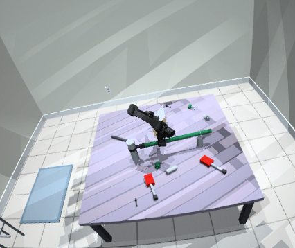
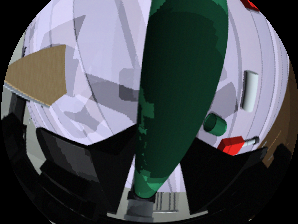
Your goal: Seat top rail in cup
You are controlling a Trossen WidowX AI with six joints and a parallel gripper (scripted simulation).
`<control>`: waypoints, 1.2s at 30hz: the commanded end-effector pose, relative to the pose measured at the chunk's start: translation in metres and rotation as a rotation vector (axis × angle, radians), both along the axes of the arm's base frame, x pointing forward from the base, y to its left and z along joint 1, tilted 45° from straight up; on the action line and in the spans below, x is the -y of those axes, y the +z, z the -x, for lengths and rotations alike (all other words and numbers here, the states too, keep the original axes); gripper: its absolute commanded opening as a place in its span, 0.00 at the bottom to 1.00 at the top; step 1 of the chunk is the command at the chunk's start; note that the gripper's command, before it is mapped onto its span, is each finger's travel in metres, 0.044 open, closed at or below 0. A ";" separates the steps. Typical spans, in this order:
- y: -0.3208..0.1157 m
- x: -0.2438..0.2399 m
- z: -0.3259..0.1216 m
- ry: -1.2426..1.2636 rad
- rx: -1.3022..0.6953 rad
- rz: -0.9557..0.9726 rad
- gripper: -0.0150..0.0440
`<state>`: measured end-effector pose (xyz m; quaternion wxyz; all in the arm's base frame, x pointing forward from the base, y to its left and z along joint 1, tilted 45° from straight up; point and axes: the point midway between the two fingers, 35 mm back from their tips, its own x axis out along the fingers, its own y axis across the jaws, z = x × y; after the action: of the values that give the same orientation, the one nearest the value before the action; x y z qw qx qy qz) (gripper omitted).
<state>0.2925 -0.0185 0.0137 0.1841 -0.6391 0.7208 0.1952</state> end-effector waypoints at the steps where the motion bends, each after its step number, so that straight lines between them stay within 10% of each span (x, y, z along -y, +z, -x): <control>1: 0.000 0.000 0.000 0.000 0.000 0.000 0.25; 36: 0.016 0.012 -0.002 0.000 0.000 0.001 0.25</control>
<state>0.2927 -0.0296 0.0234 0.1821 -0.6346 0.7243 0.1990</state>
